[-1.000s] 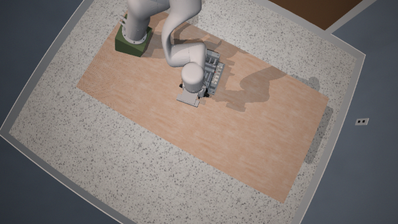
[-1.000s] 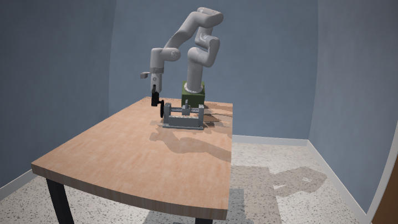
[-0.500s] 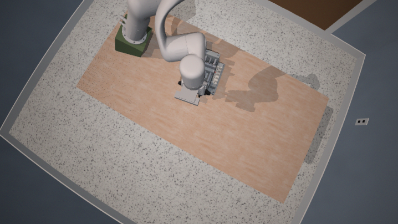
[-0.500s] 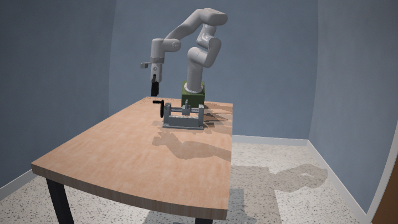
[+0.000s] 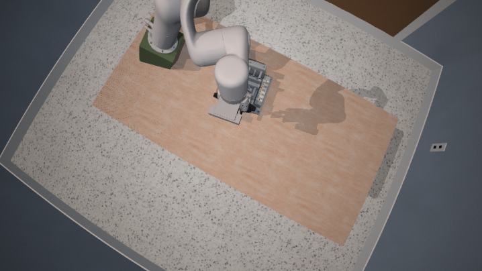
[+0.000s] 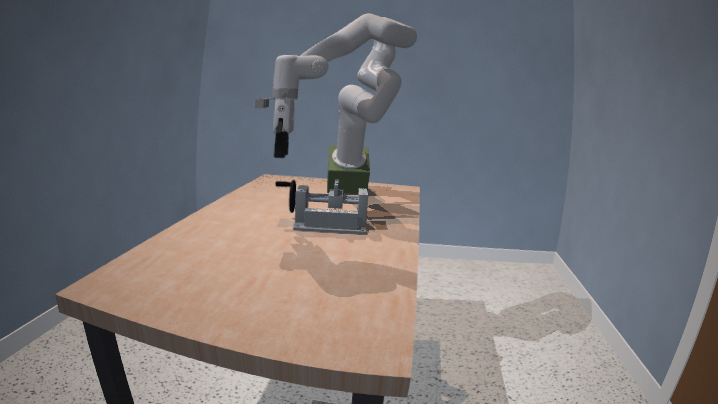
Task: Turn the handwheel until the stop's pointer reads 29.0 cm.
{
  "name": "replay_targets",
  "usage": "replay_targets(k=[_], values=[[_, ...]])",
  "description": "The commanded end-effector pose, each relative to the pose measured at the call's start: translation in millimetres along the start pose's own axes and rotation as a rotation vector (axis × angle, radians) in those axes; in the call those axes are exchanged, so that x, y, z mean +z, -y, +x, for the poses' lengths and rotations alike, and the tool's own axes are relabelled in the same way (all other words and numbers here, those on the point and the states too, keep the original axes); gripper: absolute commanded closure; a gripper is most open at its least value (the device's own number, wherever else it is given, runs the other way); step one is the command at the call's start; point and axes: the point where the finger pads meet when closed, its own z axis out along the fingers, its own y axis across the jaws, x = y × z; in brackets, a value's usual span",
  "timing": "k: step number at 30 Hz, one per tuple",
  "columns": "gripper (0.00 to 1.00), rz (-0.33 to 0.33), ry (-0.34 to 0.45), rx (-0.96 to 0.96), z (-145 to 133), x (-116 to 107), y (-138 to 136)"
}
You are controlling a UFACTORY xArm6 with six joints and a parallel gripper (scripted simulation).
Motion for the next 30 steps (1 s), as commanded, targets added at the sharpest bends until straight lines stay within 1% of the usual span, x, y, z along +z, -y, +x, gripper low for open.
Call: replay_targets(k=[1,10,13,16,18,22,28,29,30], values=[[0.43,0.003,-0.002,-0.001,0.4,-3.0,1.0],[0.43,0.003,-0.002,-0.001,-2.5,-3.0,1.6],[0.43,0.003,-0.002,-0.001,-10.0,-3.0,2.9],[0.43,0.003,-0.002,-0.001,-23.2,-2.9,5.2],[0.43,0.003,-0.002,-0.001,-23.2,-2.9,5.2],[0.43,0.003,-0.002,-0.001,-48.5,-2.9,9.7],[0.43,0.003,-0.002,-0.001,-95.8,-2.9,18.1],[0.43,0.003,-0.002,-0.001,-95.8,-2.9,18.1],[0.43,0.003,-0.002,-0.001,-104.1,-2.9,19.6]])
